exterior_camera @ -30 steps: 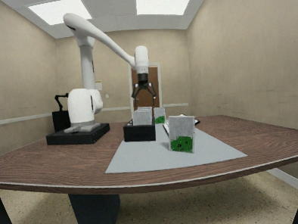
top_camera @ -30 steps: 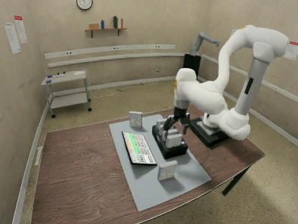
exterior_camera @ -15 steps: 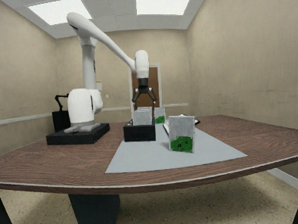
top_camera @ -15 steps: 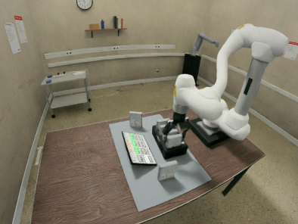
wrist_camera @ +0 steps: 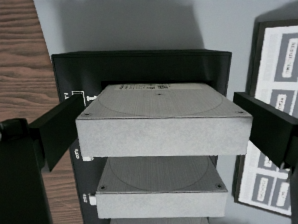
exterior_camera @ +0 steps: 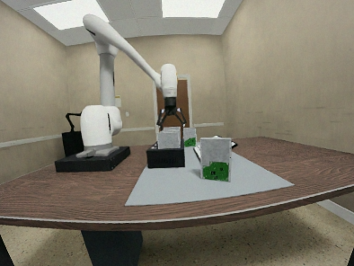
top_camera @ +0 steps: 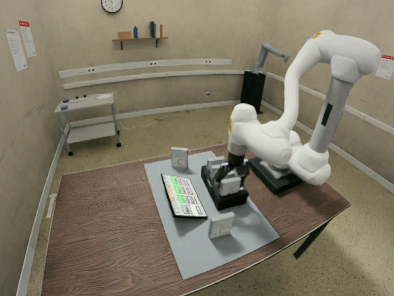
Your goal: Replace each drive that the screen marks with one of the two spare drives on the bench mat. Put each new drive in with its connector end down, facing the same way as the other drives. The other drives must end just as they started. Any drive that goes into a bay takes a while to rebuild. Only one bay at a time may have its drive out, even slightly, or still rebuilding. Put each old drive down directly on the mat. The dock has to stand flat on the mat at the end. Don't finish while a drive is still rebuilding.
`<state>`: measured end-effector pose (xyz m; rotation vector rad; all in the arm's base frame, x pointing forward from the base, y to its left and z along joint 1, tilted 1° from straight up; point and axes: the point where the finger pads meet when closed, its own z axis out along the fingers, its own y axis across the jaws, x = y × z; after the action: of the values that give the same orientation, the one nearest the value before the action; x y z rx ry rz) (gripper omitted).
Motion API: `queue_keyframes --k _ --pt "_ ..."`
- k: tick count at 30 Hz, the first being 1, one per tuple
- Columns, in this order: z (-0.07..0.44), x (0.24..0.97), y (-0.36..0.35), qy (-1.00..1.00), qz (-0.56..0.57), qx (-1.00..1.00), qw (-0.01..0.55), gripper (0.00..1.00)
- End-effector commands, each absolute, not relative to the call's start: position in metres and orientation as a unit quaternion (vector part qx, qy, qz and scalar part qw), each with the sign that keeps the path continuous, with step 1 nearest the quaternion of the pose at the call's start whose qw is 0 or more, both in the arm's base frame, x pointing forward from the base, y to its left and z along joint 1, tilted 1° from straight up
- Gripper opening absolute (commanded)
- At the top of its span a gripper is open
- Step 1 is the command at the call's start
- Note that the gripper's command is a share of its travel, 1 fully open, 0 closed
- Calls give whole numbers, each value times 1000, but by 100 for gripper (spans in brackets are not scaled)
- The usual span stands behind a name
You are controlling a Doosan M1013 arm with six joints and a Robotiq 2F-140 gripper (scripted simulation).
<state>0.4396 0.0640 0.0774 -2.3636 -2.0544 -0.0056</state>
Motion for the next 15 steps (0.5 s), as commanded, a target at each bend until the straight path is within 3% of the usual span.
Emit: queue_keyframes --k 1,15 --pt "75 440 64 -656 -2 -755 5 89" --pt "73 440 64 -656 -2 -755 5 89"
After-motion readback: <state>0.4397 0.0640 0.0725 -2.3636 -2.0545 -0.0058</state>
